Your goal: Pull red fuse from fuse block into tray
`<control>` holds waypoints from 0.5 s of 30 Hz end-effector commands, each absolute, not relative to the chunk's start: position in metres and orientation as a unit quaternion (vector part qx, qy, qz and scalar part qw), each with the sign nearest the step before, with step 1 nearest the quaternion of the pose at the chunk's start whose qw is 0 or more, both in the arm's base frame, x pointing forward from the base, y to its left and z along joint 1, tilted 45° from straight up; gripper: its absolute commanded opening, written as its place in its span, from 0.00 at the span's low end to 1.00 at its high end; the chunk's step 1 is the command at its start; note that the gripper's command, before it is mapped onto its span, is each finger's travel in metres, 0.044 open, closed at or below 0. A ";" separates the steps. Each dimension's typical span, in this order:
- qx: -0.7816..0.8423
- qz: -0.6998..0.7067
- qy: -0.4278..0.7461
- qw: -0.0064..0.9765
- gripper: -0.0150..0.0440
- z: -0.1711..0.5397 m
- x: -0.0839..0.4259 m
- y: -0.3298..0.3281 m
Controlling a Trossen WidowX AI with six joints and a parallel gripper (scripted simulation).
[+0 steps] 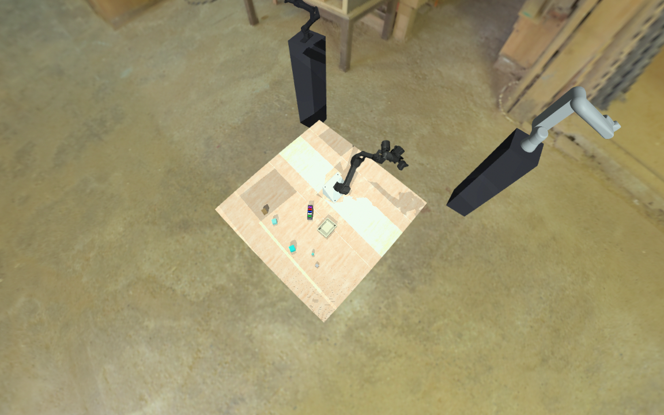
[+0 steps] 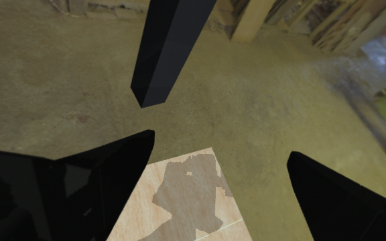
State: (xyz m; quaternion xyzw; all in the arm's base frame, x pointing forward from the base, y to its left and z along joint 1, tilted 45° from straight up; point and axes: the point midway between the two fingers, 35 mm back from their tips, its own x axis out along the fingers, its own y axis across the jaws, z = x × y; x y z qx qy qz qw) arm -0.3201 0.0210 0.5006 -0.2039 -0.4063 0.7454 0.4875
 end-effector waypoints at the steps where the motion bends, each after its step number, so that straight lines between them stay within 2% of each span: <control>1: -0.203 0.746 -0.405 0.488 0.89 0.501 -0.319 0.022; 5: -0.178 0.751 -0.379 0.511 0.71 0.520 -0.296 0.039; 12: -0.090 0.745 -0.300 0.589 0.40 0.564 -0.213 0.088; 15: -0.046 0.729 -0.271 0.627 0.38 0.577 -0.174 0.105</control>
